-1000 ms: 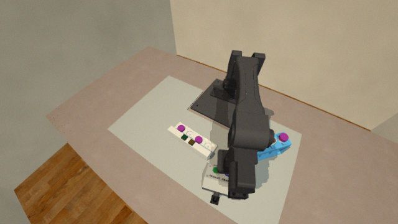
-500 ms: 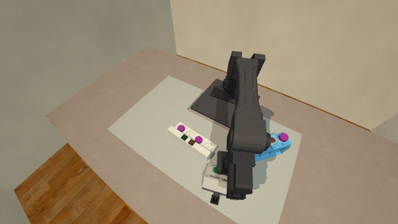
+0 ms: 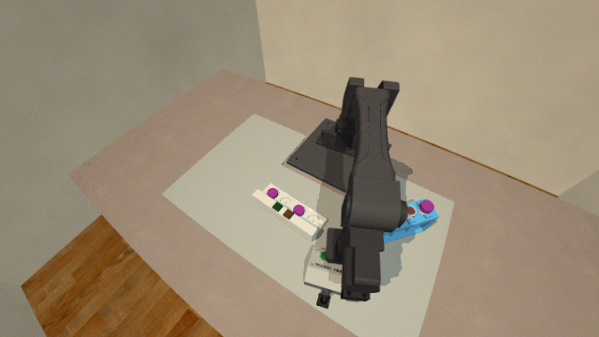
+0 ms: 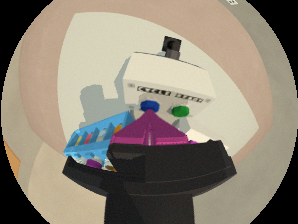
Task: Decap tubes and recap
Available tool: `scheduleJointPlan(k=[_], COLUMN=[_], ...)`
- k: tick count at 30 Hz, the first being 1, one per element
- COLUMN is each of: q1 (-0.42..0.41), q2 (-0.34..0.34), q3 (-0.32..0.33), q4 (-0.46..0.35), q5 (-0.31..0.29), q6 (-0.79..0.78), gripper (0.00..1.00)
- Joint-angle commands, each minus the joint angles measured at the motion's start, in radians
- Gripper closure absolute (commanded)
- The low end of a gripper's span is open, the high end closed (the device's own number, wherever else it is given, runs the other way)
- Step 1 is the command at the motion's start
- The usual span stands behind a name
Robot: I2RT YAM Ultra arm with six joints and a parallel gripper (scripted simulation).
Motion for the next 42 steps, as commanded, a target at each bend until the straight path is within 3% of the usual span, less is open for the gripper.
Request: scheduleJointPlan(k=[1,20,42], q1=[0.001,0.001,0.001], q2=[-0.010,-0.010,-0.011], q3=[-0.004,-0.049,-0.049], q4=[0.008,0.052,0.052], q5=[0.000,0.000,0.000], q6=[0.003,0.004,0.004], gripper=[1.00,1.00,1.00])
